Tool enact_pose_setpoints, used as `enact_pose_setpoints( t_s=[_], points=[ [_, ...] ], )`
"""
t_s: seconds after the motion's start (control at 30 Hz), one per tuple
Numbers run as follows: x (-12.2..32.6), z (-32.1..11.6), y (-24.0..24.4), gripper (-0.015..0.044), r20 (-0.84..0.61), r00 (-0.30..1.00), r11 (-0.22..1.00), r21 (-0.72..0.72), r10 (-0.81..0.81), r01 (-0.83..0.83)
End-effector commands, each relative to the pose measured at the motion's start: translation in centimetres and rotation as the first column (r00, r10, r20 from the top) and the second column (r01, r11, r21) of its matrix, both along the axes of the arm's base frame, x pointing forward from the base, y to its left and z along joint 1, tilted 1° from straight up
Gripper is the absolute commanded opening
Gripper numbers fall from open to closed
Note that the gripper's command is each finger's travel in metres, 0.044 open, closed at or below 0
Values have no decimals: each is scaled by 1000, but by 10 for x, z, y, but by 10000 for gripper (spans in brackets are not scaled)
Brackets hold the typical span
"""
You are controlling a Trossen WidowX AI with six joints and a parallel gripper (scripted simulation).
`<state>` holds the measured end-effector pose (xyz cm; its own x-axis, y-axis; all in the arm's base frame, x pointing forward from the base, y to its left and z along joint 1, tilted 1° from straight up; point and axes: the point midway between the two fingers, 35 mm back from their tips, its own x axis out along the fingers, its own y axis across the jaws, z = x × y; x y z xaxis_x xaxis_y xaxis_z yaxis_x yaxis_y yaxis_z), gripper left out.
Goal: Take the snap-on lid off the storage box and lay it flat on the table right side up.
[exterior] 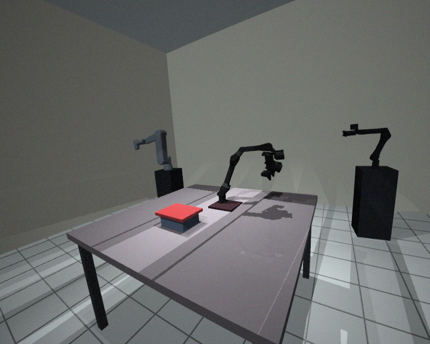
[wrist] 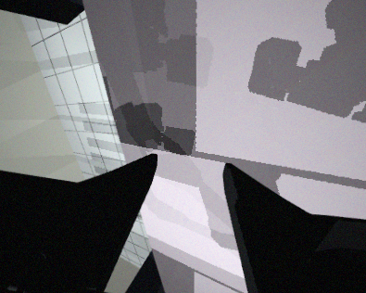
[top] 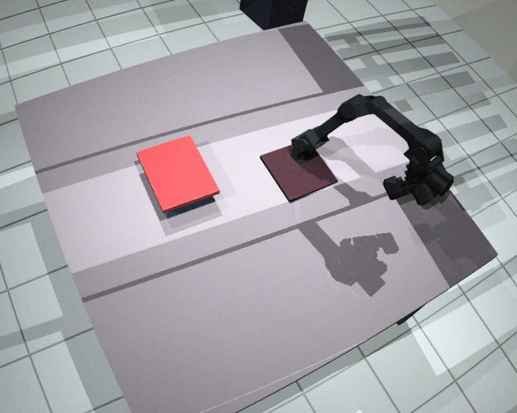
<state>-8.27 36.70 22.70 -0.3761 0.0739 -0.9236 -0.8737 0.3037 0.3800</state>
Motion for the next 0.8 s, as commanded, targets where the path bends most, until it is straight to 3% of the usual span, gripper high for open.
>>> enact_pose_setpoints(
  t_s=[0.0,0.2,0.3,0.53,0.6,0.77],
  points=[
    [40,6,2,235,4,992,991,44,-123,122],
    [139,9,-10,235,0,877,872,107,-480,477],
    [165,9,-18,235,-5,820,814,119,-572,568],
    [267,8,-73,235,-46,464,451,168,-885,877],
    [276,8,-80,235,-52,421,407,173,-906,897],
    [332,5,-141,235,-101,83,62,200,-991,978]
  ],
)
